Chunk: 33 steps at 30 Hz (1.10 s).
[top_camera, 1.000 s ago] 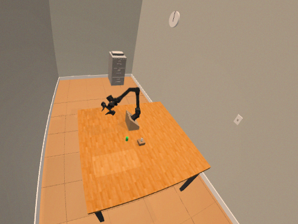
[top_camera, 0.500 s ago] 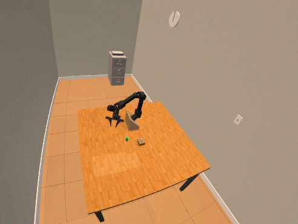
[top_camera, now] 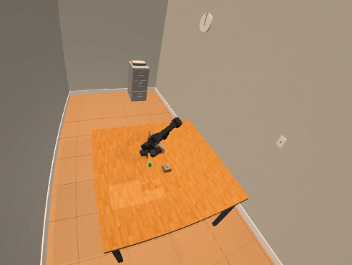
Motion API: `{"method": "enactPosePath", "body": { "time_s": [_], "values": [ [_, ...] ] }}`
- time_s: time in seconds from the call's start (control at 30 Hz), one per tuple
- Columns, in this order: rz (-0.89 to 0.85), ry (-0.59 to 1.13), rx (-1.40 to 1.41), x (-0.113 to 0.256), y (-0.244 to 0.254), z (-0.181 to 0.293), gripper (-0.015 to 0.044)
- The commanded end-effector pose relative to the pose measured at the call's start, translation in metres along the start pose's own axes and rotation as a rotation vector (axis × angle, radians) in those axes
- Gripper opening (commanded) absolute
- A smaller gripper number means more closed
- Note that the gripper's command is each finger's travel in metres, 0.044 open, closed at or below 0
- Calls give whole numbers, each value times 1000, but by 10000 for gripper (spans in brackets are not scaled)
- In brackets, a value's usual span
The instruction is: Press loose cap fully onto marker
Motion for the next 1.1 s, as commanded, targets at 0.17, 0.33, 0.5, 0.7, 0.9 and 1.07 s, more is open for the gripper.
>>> {"method": "enactPosePath", "body": {
  "time_s": [0.17,0.33,0.5,0.7,0.9,1.07],
  "values": [
    [-22,49,-1,-25,8,-3,250],
    [-23,49,-1,-36,9,-1,250],
    [-24,49,-1,-50,8,0,250],
    [-24,49,-1,-54,8,0,250],
    [-23,49,-1,-64,8,0,250],
    [-23,48,-1,-72,8,1,250]
  ]
}}
Point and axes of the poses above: the point midway between the two fingers, 35 mm back from their tips, its own x axis back along the fingers, its own y axis across the jaws, z = x × y, the point moved 3 cm from there along x, back along the fingers, and after that the axes turned 10 degrees about x, right-handed, at the moved point
